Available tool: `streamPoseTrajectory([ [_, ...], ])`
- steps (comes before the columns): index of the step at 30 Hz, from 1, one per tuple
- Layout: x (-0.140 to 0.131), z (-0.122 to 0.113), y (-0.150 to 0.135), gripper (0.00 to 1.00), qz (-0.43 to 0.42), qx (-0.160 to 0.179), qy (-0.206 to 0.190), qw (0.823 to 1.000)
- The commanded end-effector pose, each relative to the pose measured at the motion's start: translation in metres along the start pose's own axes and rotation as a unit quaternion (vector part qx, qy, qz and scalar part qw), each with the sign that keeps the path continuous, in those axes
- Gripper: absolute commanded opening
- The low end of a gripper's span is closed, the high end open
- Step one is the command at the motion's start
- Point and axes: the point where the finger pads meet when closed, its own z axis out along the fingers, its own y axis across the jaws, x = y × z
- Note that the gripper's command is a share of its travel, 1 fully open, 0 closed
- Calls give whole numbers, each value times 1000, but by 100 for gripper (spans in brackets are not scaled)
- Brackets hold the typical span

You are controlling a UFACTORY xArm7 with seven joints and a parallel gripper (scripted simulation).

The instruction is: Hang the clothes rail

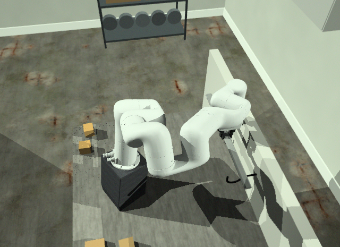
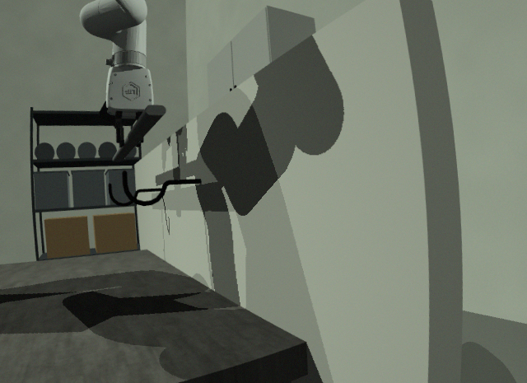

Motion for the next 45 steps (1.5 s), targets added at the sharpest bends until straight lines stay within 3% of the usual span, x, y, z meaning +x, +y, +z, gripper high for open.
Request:
streamPoseTrajectory([
  [1,0,-1,1,0,0,-2,0,1000],
  [14,0,-1,1,0,0,-2,0,1000],
  [45,0,44,1,0,0,-2,0,1000],
])
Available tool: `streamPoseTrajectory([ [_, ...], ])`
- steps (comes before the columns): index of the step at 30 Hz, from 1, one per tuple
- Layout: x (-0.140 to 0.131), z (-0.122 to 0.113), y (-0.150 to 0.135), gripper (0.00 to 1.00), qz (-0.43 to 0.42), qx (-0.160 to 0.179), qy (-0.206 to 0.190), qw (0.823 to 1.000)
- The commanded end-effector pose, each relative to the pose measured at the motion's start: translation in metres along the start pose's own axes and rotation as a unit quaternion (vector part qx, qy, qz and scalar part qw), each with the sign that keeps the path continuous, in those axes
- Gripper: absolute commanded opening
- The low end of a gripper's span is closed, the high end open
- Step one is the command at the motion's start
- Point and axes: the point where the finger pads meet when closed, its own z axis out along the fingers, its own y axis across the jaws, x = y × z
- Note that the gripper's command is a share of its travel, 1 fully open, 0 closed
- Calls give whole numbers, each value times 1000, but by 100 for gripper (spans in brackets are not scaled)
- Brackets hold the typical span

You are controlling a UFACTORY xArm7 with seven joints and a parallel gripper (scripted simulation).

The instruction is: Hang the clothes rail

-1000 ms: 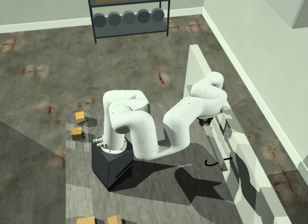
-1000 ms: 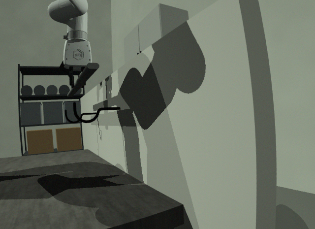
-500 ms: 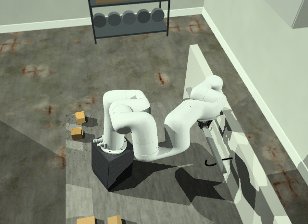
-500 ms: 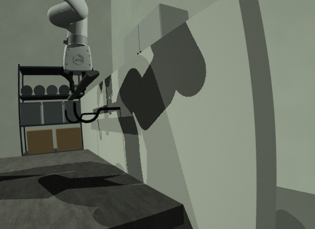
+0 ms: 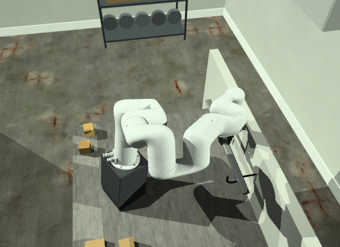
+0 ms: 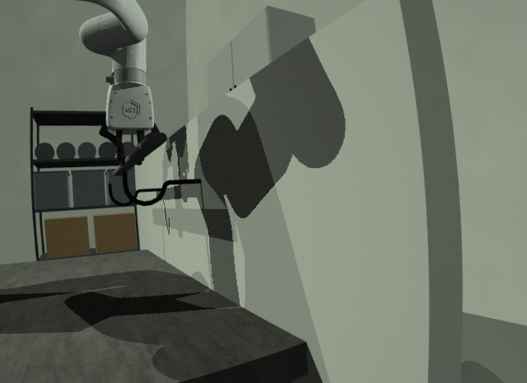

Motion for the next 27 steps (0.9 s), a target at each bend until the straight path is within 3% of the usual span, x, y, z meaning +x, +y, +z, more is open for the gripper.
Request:
streamPoseTrajectory([
  [1,0,5,1,0,0,-2,0,1000],
  [27,0,45,1,0,0,-2,0,1000],
])
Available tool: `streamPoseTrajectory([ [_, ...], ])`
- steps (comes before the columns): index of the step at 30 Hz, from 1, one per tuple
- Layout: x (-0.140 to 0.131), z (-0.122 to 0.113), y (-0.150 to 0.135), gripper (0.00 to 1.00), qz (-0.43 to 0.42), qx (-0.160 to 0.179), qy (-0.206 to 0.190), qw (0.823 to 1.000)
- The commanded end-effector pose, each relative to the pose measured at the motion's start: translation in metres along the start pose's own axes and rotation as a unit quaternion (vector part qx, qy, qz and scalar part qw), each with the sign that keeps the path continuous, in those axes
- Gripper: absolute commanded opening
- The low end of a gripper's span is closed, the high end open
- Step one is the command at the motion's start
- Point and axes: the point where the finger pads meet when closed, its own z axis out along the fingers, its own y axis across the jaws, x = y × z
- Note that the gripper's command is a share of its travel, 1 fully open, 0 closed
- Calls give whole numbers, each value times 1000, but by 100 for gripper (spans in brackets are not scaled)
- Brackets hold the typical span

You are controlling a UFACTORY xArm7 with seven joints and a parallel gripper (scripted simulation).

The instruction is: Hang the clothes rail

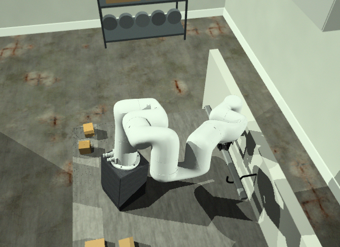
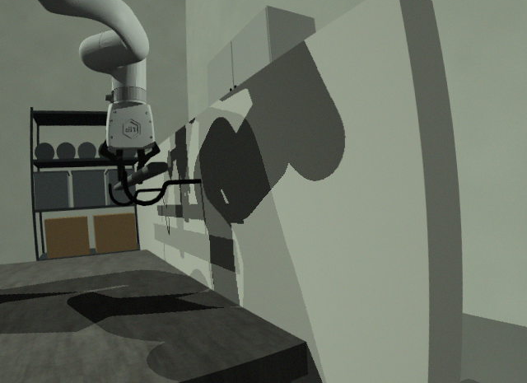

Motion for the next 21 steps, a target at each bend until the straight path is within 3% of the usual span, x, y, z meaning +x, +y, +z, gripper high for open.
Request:
streamPoseTrajectory([
  [1,0,3,1,0,0,-2,0,1000],
  [21,0,13,1,0,0,-2,0,1000],
])
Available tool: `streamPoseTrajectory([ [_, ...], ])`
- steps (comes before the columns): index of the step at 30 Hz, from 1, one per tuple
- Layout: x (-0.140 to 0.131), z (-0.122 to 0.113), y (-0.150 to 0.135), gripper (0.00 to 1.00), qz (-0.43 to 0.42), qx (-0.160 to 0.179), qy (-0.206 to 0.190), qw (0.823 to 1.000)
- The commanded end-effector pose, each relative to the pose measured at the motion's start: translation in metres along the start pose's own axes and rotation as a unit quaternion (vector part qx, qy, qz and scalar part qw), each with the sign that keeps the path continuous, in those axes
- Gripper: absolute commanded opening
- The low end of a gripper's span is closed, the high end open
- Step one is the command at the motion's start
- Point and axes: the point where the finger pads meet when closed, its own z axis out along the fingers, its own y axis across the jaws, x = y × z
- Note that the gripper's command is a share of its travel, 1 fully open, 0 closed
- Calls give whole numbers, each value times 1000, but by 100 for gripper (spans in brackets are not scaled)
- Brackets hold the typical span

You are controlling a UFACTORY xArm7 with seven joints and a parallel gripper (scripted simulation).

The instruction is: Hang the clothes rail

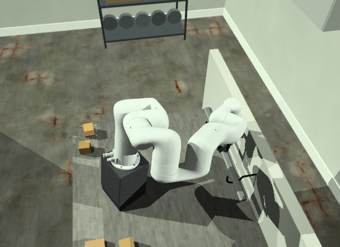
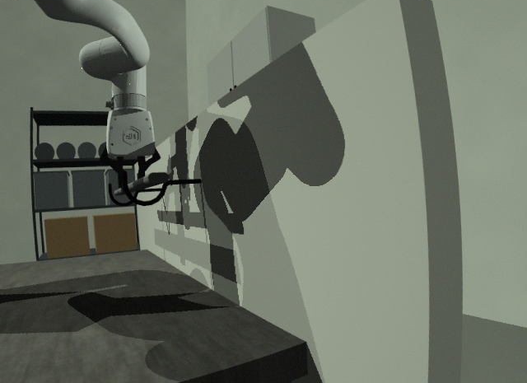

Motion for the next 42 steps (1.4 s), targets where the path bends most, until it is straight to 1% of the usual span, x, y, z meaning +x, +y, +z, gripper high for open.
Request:
streamPoseTrajectory([
  [1,0,-1,1,0,0,-2,0,1000],
  [28,0,12,1,0,0,-2,0,1000],
  [42,0,12,1,0,0,-2,0,1000],
])
